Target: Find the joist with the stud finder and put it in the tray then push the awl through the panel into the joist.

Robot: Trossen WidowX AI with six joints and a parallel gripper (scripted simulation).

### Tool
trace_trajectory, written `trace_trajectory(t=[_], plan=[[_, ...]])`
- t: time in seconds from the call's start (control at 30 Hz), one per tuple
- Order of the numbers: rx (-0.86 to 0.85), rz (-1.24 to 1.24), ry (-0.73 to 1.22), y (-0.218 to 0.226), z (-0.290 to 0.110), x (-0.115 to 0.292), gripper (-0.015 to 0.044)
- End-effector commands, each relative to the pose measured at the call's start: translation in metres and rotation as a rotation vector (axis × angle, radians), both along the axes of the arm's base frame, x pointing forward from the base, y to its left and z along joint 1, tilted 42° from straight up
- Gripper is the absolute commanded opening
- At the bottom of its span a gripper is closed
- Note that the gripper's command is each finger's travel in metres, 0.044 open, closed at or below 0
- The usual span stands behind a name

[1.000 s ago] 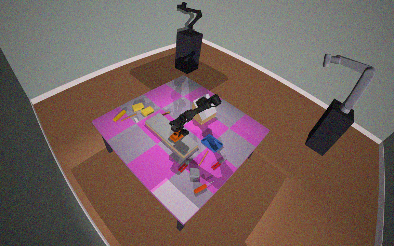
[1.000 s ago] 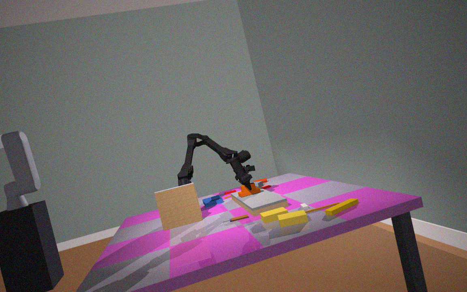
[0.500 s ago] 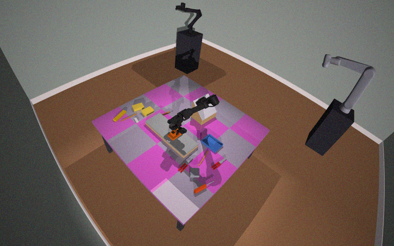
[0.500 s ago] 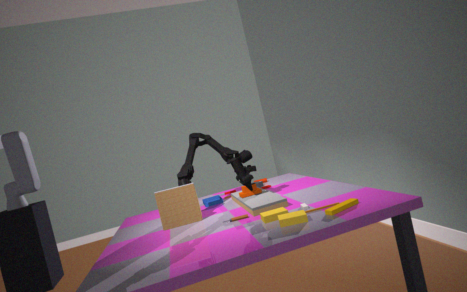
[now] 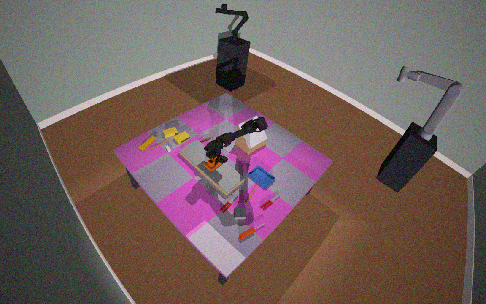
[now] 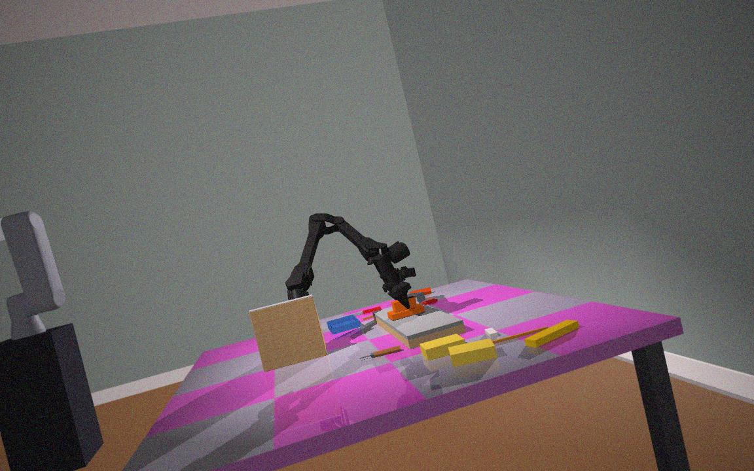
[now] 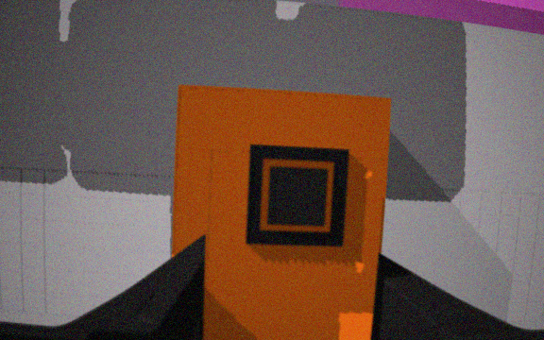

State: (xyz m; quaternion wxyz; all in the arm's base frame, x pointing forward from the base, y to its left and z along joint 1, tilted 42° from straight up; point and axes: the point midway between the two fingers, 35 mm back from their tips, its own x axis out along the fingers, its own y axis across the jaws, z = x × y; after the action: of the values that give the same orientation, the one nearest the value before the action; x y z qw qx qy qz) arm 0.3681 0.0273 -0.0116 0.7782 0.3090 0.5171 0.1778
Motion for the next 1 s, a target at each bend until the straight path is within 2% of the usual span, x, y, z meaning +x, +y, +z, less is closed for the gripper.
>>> trace_trajectory(t=[0.0,0.97], plan=[[-0.001,0.0,0.0,-0.006,-0.006,0.0,0.0],[-0.003,0.0,0.0,-0.044,-0.039,-0.003,0.0]])
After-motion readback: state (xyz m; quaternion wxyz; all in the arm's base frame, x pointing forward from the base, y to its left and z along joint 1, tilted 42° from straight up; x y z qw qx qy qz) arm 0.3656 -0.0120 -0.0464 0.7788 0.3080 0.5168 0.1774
